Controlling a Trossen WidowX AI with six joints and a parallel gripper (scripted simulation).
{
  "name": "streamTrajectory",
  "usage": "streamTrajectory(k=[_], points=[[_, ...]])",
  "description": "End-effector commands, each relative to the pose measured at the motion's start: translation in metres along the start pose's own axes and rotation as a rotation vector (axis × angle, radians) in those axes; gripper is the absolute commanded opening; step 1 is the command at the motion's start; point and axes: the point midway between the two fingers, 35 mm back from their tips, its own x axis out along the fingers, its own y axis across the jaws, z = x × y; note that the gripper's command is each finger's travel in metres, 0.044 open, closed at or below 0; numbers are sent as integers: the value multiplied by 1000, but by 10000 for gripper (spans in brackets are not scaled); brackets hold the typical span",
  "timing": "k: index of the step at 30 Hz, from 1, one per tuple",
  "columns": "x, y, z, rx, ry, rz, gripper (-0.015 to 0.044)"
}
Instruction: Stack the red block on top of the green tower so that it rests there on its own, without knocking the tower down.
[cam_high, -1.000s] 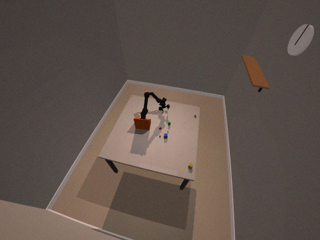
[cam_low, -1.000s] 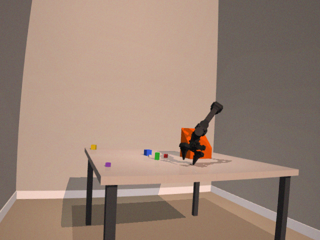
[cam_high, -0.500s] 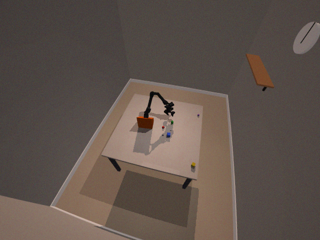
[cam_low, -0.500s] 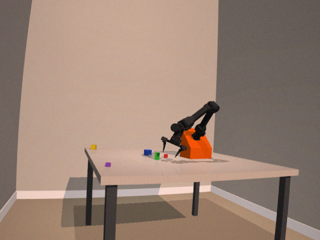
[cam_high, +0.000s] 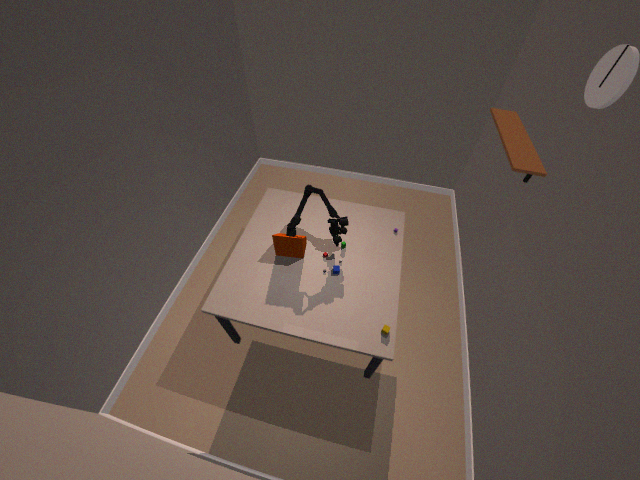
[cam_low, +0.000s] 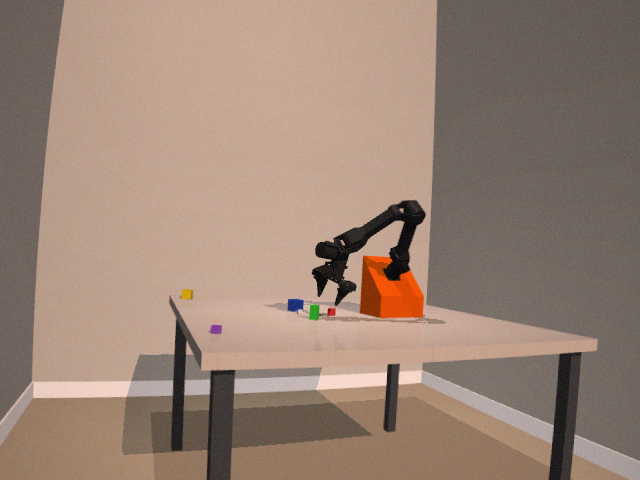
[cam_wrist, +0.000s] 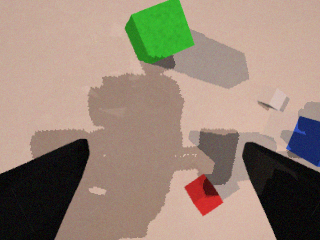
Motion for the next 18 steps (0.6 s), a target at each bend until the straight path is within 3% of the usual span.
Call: streamTrajectory(k=[1, 13, 18], points=[[0, -24, -24, 248, 55, 38, 440], [-7, -74, -89, 986, 188, 179, 440], [-7, -75, -90, 1023, 194, 188, 440]])
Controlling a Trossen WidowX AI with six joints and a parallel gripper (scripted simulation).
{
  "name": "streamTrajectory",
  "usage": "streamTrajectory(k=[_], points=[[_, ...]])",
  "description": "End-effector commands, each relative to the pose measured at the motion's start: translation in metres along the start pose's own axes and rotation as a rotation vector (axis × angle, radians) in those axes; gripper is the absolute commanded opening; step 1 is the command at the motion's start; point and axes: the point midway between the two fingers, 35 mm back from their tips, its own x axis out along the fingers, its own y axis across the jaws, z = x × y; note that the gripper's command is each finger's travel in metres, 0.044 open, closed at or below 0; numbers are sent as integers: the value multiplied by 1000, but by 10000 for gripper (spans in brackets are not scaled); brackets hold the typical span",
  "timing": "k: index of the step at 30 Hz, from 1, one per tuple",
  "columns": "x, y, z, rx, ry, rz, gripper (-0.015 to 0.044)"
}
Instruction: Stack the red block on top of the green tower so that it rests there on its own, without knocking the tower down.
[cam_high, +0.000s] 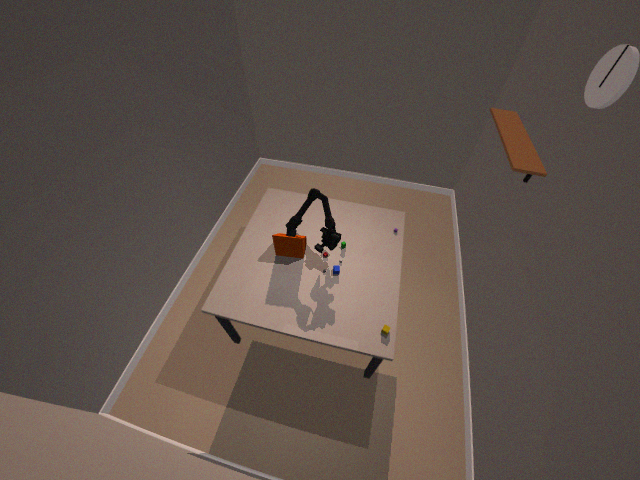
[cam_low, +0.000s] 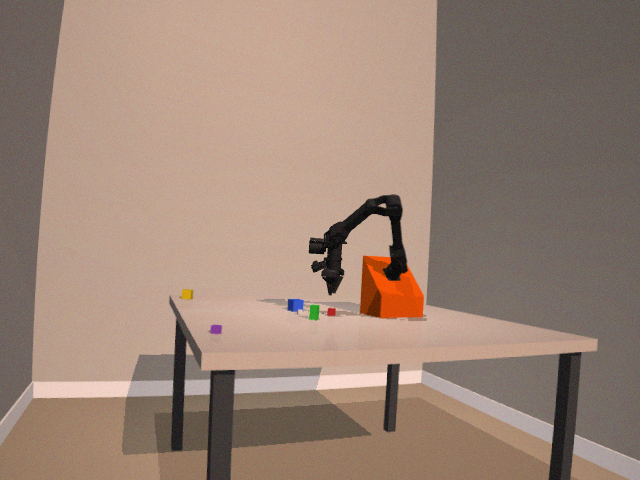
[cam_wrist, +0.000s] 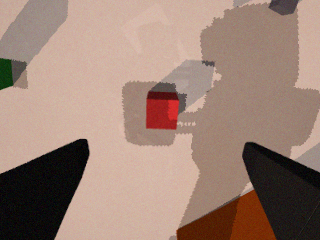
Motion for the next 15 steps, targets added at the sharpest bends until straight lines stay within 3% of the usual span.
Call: streamTrajectory(k=[1, 15], points=[[-1, 1, 0, 30, 8, 13, 440], [42, 1, -3, 30, 10, 15, 440]])
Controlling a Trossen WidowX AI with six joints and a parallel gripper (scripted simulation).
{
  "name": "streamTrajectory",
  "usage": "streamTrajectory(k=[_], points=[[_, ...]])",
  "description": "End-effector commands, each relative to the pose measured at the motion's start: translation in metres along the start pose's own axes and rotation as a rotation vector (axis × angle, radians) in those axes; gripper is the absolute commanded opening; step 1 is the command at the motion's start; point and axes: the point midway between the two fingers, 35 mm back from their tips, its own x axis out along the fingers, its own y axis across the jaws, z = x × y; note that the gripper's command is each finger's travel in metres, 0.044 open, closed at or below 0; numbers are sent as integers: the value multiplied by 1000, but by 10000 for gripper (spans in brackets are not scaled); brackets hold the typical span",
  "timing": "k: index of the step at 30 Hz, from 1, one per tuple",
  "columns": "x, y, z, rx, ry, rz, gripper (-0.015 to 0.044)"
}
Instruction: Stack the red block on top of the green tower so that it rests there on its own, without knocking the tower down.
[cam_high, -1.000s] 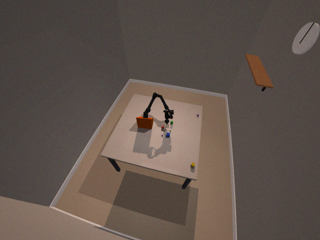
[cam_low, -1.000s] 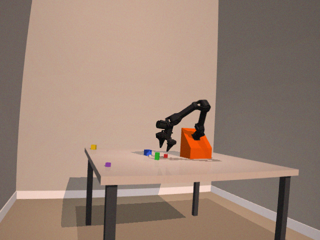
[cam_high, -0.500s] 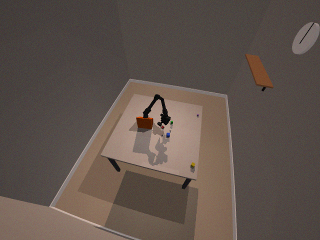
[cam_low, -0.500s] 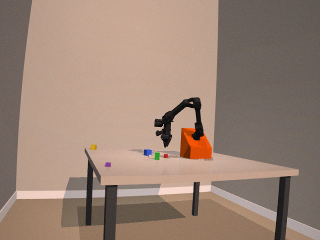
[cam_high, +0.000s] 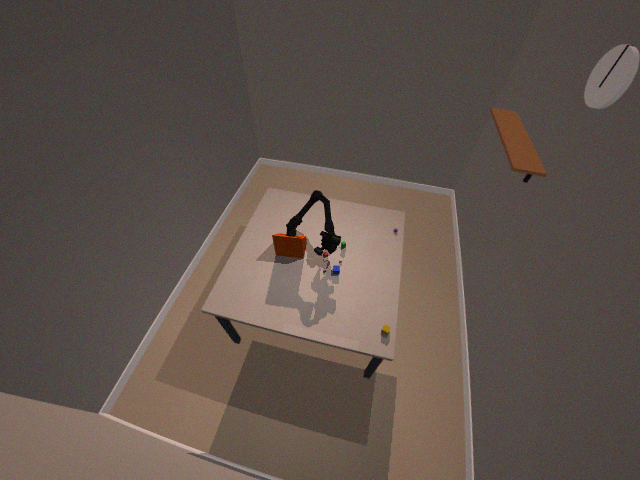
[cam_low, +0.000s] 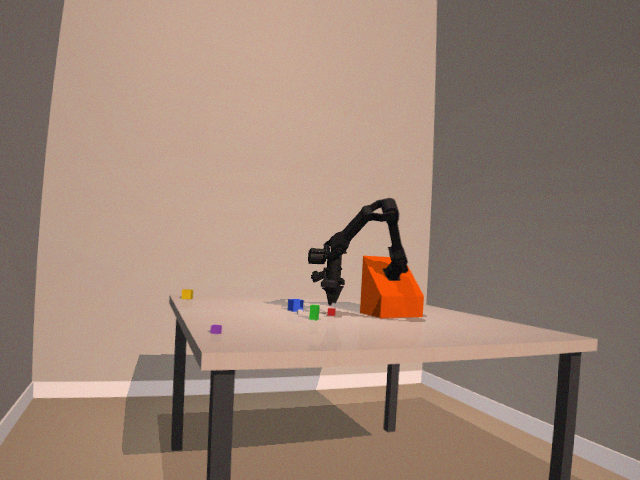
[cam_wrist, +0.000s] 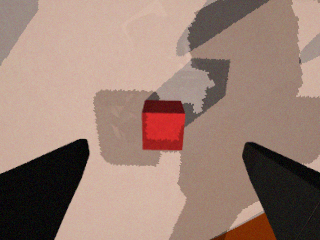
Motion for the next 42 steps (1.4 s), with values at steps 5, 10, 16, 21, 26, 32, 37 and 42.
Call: streamTrajectory(k=[5, 10, 16, 21, 26, 32, 37, 42], points=[[7, 1, 1, 3, -4, 8, 440], [15, 1, 1, 3, -4, 8, 440], [25, 1, 1, 3, -4, 8, 440], [33, 1, 0, 4, -3, 9, 440], [37, 1, 0, 4, -3, 9, 440], [37, 1, 0, 4, -3, 9, 440], [37, 1, 0, 4, -3, 9, 440], [37, 1, 0, 4, -3, 9, 309]])
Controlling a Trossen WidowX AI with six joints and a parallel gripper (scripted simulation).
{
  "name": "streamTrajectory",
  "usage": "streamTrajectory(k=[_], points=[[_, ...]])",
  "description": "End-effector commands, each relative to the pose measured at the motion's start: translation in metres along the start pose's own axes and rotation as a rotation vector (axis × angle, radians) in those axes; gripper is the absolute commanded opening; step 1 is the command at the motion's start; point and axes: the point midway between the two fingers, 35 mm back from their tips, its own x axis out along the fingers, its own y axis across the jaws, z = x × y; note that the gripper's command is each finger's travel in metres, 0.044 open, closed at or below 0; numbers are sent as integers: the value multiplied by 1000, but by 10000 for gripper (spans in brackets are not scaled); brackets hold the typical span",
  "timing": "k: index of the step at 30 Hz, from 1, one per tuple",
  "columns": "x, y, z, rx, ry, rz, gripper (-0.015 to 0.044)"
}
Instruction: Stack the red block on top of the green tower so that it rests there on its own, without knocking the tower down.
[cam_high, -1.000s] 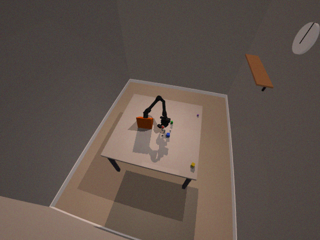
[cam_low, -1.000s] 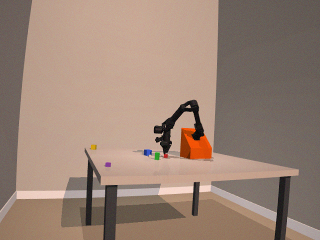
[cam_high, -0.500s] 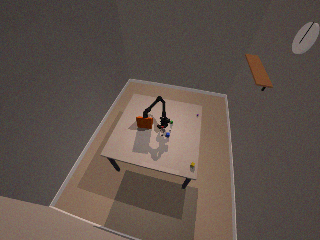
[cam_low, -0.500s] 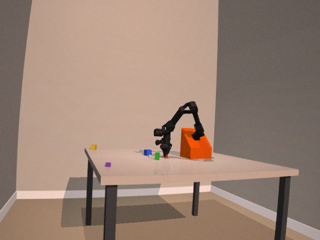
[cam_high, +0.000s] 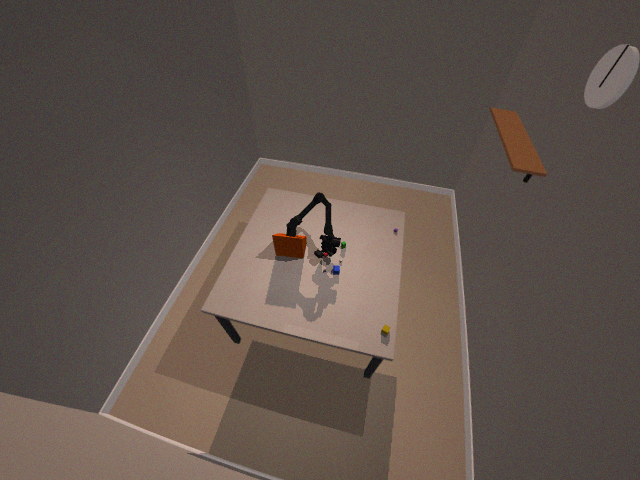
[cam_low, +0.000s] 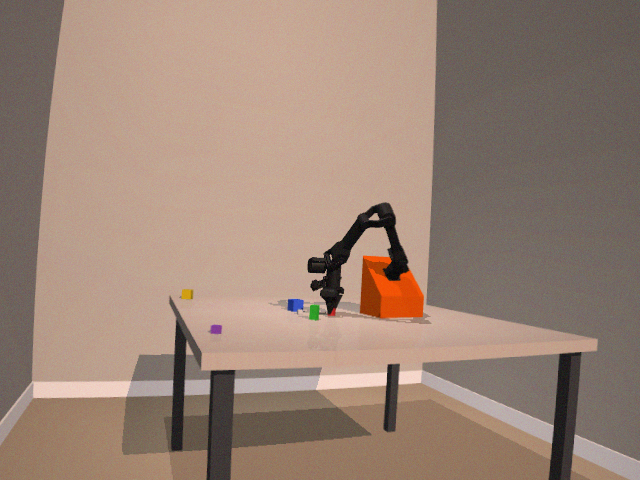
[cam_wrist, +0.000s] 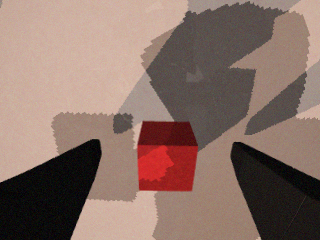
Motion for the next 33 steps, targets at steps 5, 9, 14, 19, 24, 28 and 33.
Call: streamTrajectory(k=[5, 9, 14, 19, 24, 28, 33], points=[[0, 0, 0, 4, 2, 4, 177], [0, 0, 0, 4, 2, 4, 92], [0, 0, 0, 4, 2, 4, 59], [-8, 0, 0, 4, 1, 3, 0], [-31, 0, 1, 3, 0, 2, 0], [-49, 0, 1, 3, -1, 2, 0], [-71, 0, 1, 3, -2, 1, 0]])
